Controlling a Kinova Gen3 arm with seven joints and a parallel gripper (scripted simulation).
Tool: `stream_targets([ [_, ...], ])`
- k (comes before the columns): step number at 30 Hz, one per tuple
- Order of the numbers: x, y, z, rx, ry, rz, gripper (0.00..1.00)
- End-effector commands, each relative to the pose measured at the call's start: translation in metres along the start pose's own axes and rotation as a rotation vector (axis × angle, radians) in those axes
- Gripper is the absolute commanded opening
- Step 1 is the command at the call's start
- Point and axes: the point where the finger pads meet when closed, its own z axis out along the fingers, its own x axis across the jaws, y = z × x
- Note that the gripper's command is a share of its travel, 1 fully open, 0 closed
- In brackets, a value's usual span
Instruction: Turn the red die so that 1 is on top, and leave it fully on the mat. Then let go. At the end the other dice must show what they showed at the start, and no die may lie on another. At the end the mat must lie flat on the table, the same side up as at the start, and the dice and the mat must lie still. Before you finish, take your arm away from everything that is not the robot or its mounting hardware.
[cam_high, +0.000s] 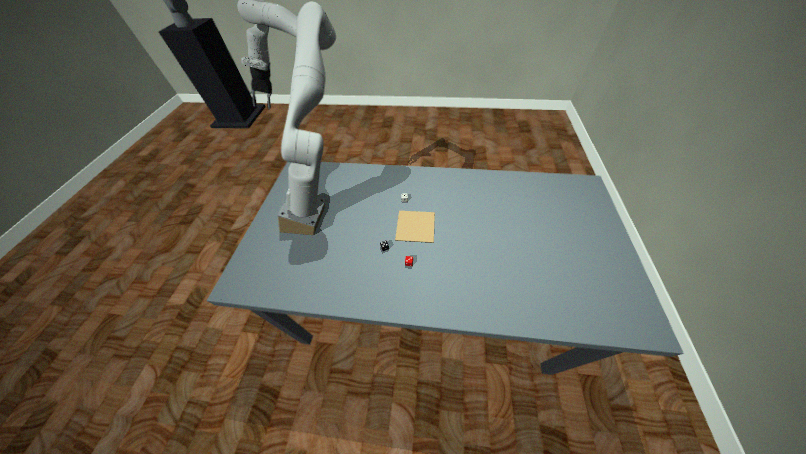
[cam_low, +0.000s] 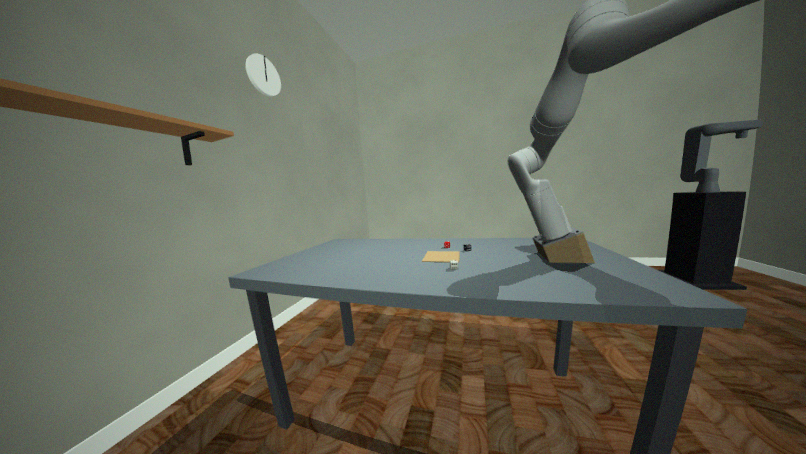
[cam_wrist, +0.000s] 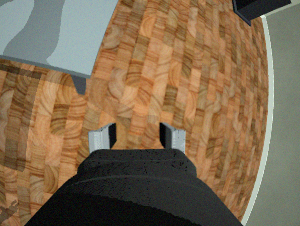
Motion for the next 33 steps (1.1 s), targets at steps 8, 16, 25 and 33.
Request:
stream_targets([
  [8, -0.109, 0.016, -0.013, -0.010, -0.038, 0.008, 1.00],
  [16, -0.177, 0.014, -0.020, -0.007, -0.055, 0.014, 1.00],
  [25, -0.250, 0.003, -0.027, -0.001, -0.069, 0.030, 1.00],
  [33, -0.325, -0.019, -0.034, 0.005, -0.078, 0.057, 1.00],
])
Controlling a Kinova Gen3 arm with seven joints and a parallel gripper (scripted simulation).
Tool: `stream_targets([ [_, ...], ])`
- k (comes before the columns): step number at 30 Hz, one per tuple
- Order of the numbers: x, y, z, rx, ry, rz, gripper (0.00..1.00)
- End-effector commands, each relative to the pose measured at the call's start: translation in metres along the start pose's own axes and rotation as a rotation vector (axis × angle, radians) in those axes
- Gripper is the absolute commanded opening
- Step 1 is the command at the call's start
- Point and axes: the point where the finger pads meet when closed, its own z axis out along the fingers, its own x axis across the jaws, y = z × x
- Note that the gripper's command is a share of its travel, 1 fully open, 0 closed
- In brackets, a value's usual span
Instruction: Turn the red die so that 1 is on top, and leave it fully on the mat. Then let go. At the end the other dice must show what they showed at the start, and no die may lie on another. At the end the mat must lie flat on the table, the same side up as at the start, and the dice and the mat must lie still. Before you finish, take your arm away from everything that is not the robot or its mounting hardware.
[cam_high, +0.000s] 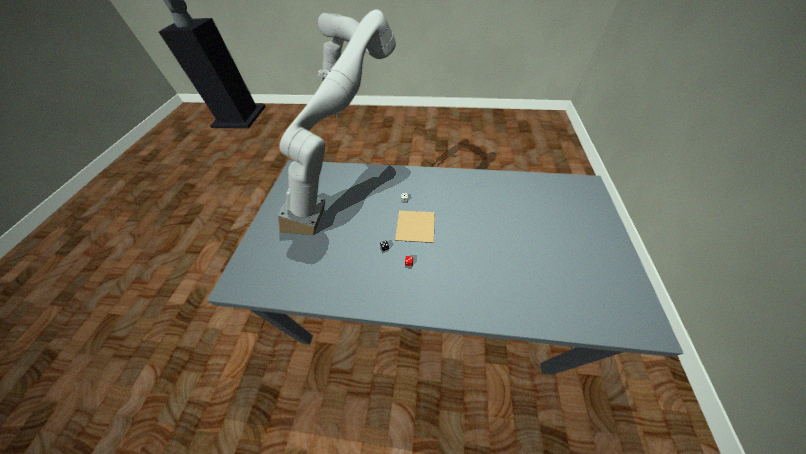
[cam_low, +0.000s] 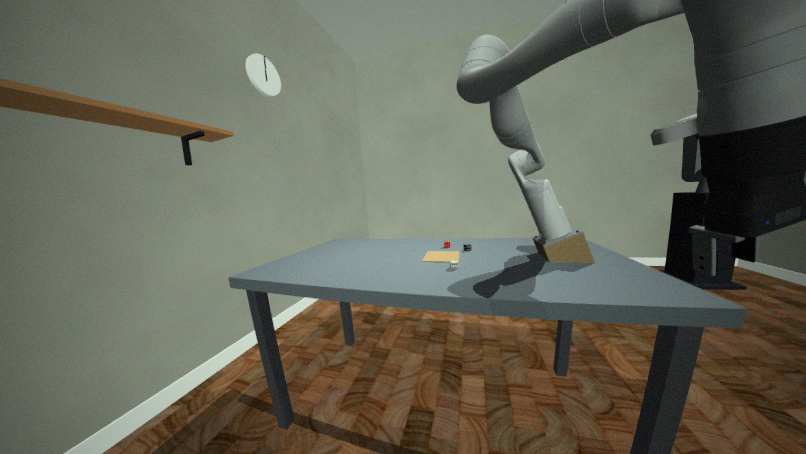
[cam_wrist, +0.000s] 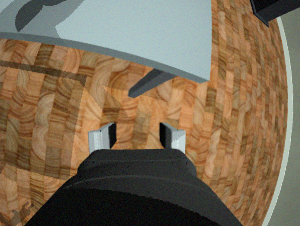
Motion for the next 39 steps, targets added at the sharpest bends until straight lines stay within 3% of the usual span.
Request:
stream_targets([
  [1, -0.051, -0.012, -0.004, -0.005, -0.008, 0.032, 1.00],
  [2, -0.051, -0.012, -0.004, -0.005, -0.008, 0.032, 1.00],
  [3, -0.070, -0.019, -0.005, -0.003, -0.009, 0.042, 1.00],
  [6, -0.070, -0.019, -0.005, -0.003, -0.009, 0.042, 1.00],
  [8, -0.107, -0.036, -0.006, -0.001, -0.010, 0.062, 1.00],
  [9, -0.107, -0.036, -0.006, -0.001, -0.010, 0.062, 1.00],
  [12, -0.144, -0.056, -0.007, 0.001, -0.010, 0.085, 1.00],
  [15, -0.161, -0.067, -0.008, 0.002, -0.010, 0.098, 1.00],
  [17, -0.195, -0.091, -0.009, 0.002, -0.008, 0.125, 1.00],
  [18, -0.195, -0.091, -0.009, 0.002, -0.008, 0.125, 1.00],
  [21, -0.227, -0.117, -0.011, 0.000, -0.006, 0.154, 1.00],
  [23, -0.227, -0.117, -0.011, 0.000, -0.006, 0.154, 1.00],
  [25, -0.257, -0.146, -0.012, -0.003, -0.004, 0.186, 1.00],
  [32, -0.296, -0.192, -0.014, -0.012, -0.001, 0.238, 1.00],
  [33, -0.308, -0.208, -0.015, -0.015, 0.000, 0.256, 1.00],
  [34, -0.308, -0.208, -0.015, -0.015, 0.000, 0.256, 1.00],
  [36, -0.329, -0.241, -0.017, -0.024, 0.001, 0.293, 1.00],
  [39, -0.338, -0.258, -0.017, -0.029, 0.001, 0.312, 1.00],
])
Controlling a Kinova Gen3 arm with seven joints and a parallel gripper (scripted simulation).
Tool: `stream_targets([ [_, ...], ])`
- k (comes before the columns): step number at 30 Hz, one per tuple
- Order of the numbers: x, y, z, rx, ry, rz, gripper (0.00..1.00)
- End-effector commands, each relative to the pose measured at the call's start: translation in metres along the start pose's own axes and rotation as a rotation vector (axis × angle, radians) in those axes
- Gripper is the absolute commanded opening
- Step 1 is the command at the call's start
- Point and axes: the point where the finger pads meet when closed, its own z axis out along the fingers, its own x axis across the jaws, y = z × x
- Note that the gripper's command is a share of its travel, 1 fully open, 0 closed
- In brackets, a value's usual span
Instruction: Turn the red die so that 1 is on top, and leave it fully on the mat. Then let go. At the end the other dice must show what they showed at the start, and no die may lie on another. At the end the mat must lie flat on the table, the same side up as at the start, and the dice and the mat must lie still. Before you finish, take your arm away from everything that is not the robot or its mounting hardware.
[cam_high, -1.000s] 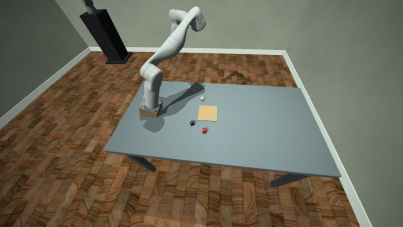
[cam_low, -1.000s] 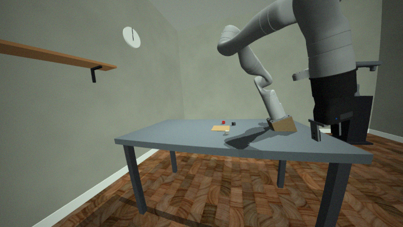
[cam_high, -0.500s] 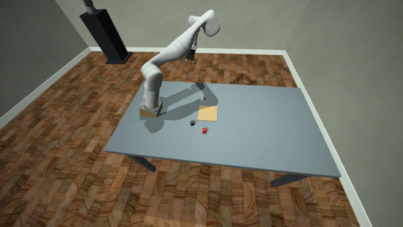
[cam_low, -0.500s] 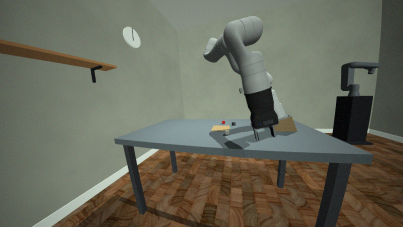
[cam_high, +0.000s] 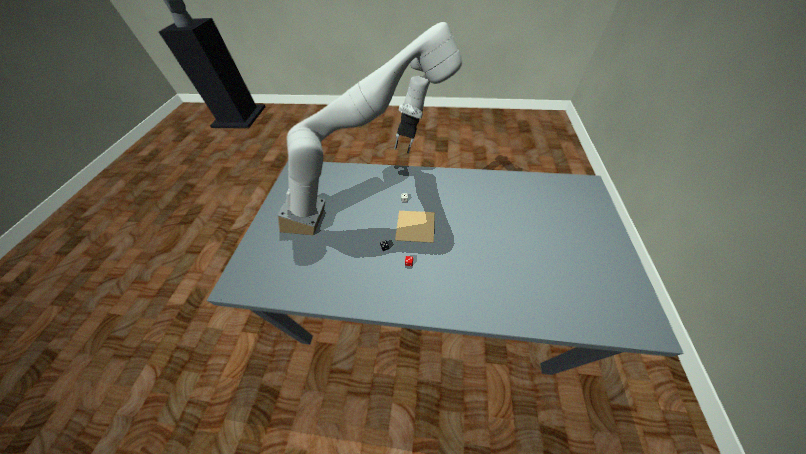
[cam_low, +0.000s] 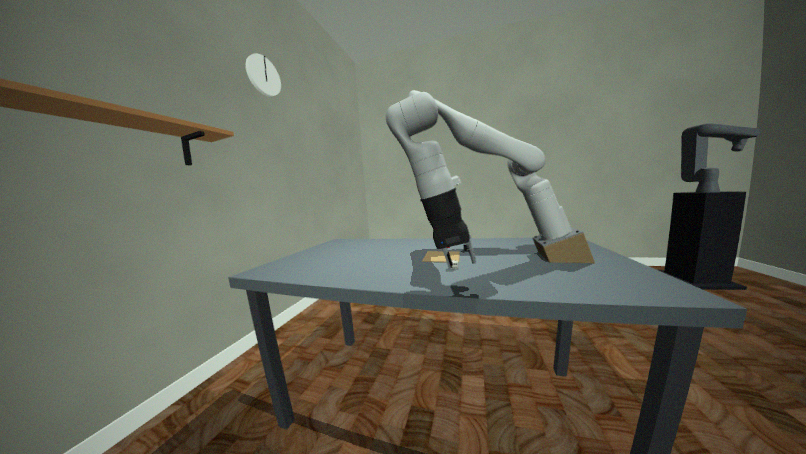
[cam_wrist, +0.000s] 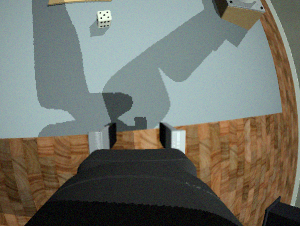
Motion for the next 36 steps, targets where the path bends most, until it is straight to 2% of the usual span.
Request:
stream_targets([
  [1, -0.026, -0.023, -0.005, -0.009, -0.006, 0.047, 1.00],
  [3, -0.051, -0.052, -0.007, -0.020, -0.006, 0.086, 1.00],
  [4, -0.051, -0.052, -0.007, -0.020, -0.006, 0.086, 1.00],
  [5, -0.062, -0.066, -0.009, -0.025, -0.007, 0.106, 1.00],
  [6, -0.062, -0.066, -0.009, -0.025, -0.007, 0.106, 1.00],
  [7, -0.072, -0.081, -0.010, -0.031, -0.008, 0.126, 1.00],
  [8, -0.072, -0.081, -0.010, -0.031, -0.008, 0.126, 1.00],
  [10, -0.091, -0.111, -0.012, -0.044, -0.010, 0.166, 1.00],
  [11, -0.091, -0.111, -0.012, -0.044, -0.010, 0.166, 1.00],
  [12, -0.099, -0.126, -0.013, -0.051, -0.012, 0.186, 1.00],
  [13, -0.099, -0.126, -0.013, -0.051, -0.012, 0.186, 1.00],
  [15, -0.114, -0.157, -0.015, -0.064, -0.018, 0.226, 1.00],
  [18, -0.114, -0.157, -0.015, -0.064, -0.018, 0.226, 1.00],
  [21, -0.130, -0.201, -0.018, -0.085, -0.028, 0.286, 1.00],
  [24, -0.135, -0.216, -0.018, -0.092, -0.032, 0.306, 1.00],
  [26, -0.142, -0.244, -0.020, -0.105, -0.041, 0.344, 1.00],
  [27, -0.142, -0.244, -0.020, -0.105, -0.041, 0.344, 1.00],
  [29, -0.146, -0.271, -0.022, -0.118, -0.052, 0.382, 1.00],
  [30, -0.146, -0.271, -0.022, -0.118, -0.052, 0.382, 1.00],
  [32, -0.149, -0.297, -0.023, -0.130, -0.063, 0.418, 1.00],
  [35, -0.149, -0.297, -0.023, -0.130, -0.063, 0.418, 1.00],
  [36, -0.150, -0.309, -0.024, -0.135, -0.069, 0.436, 1.00],
])
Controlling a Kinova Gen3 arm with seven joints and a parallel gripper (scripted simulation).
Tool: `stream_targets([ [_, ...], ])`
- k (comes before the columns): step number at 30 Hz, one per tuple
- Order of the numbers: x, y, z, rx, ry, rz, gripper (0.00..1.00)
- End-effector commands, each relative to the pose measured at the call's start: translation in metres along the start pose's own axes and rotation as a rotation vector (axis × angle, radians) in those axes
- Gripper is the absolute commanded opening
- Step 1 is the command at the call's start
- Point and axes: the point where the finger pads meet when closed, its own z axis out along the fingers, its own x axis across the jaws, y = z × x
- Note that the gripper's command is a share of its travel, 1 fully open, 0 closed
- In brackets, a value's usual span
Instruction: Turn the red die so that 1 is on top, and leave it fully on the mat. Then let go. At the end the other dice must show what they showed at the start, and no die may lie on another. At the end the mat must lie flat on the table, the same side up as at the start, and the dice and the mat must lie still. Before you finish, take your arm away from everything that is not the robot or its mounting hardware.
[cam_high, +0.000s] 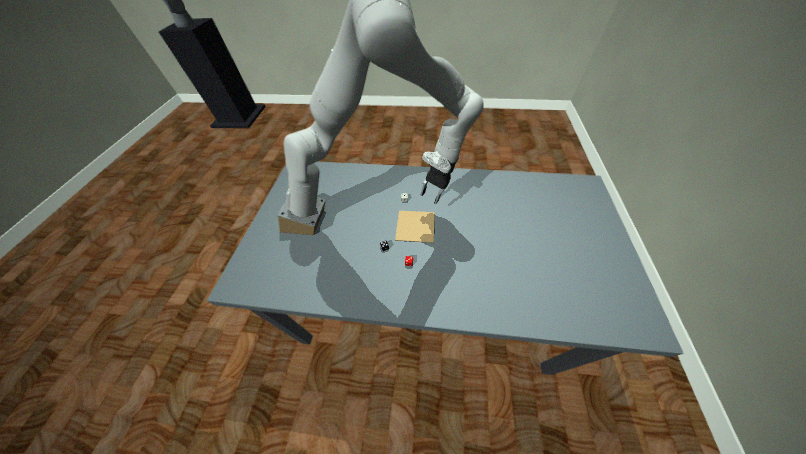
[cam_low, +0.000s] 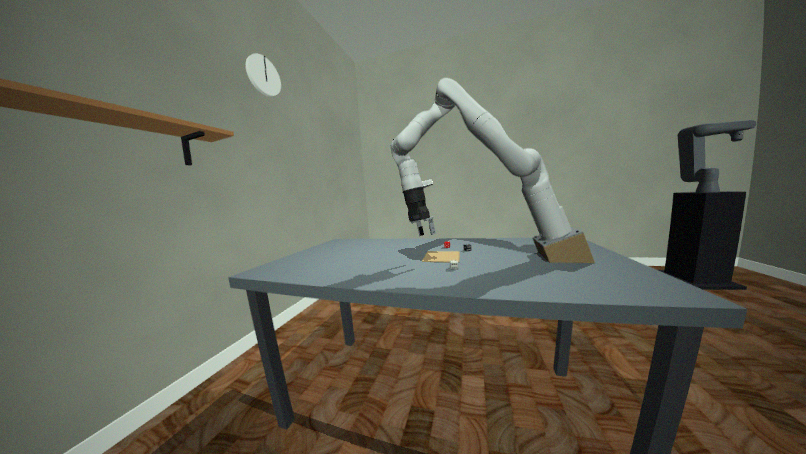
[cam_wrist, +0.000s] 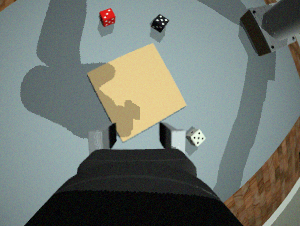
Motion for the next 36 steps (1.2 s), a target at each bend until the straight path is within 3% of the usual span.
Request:
stream_targets([
  [1, -0.018, -0.033, -0.008, -0.008, -0.028, 0.058, 1.00],
  [4, -0.031, -0.063, -0.014, -0.025, -0.046, 0.106, 1.00],
  [14, -0.048, -0.130, -0.026, -0.059, -0.092, 0.211, 1.00],
  [16, -0.048, -0.130, -0.026, -0.059, -0.092, 0.211, 1.00],
  [27, -0.054, -0.183, -0.035, -0.084, -0.136, 0.297, 1.00],
  [36, -0.054, -0.197, -0.037, -0.089, -0.148, 0.319, 1.00],
])
